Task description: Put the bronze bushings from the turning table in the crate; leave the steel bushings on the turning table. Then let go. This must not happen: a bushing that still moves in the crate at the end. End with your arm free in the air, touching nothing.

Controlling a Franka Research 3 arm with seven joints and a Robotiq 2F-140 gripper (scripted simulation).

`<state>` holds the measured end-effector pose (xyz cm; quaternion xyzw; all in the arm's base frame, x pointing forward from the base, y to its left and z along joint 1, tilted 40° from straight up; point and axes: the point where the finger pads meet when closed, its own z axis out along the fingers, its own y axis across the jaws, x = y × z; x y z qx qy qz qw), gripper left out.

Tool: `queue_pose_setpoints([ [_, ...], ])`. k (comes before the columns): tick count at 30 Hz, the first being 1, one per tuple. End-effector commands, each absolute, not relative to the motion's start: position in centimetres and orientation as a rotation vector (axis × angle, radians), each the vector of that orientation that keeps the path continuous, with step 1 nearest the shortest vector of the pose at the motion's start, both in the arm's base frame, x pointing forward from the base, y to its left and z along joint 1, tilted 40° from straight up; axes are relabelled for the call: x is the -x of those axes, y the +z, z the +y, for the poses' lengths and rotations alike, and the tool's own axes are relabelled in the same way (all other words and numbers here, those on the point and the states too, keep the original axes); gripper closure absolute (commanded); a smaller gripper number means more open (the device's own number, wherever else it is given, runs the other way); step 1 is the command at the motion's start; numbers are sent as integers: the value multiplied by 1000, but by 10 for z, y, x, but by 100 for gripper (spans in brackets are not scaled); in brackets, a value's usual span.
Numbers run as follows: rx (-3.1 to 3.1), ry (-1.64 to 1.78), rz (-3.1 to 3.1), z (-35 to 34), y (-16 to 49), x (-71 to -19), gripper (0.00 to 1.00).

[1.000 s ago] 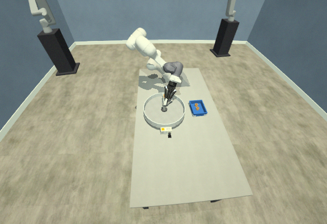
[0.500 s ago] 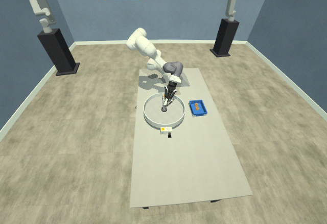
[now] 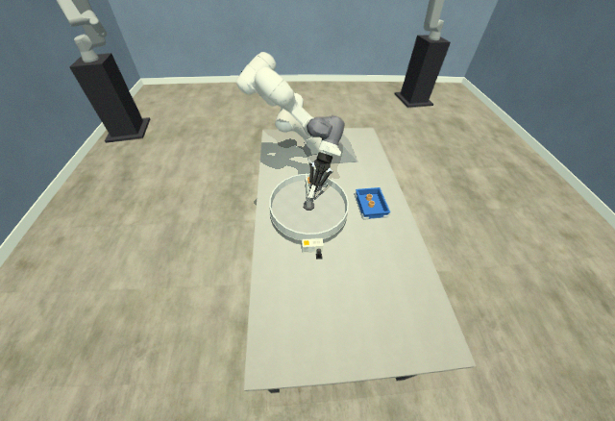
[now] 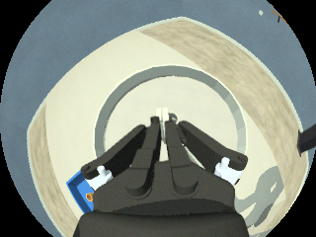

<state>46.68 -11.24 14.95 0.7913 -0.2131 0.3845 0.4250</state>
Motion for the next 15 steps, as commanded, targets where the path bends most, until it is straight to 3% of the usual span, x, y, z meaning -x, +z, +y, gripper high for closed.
queue_pose_setpoints([
  [1, -1981, 966, -537, -112, 148, -467, 100],
  [15, -1981, 966, -537, -112, 147, -466, 100],
])
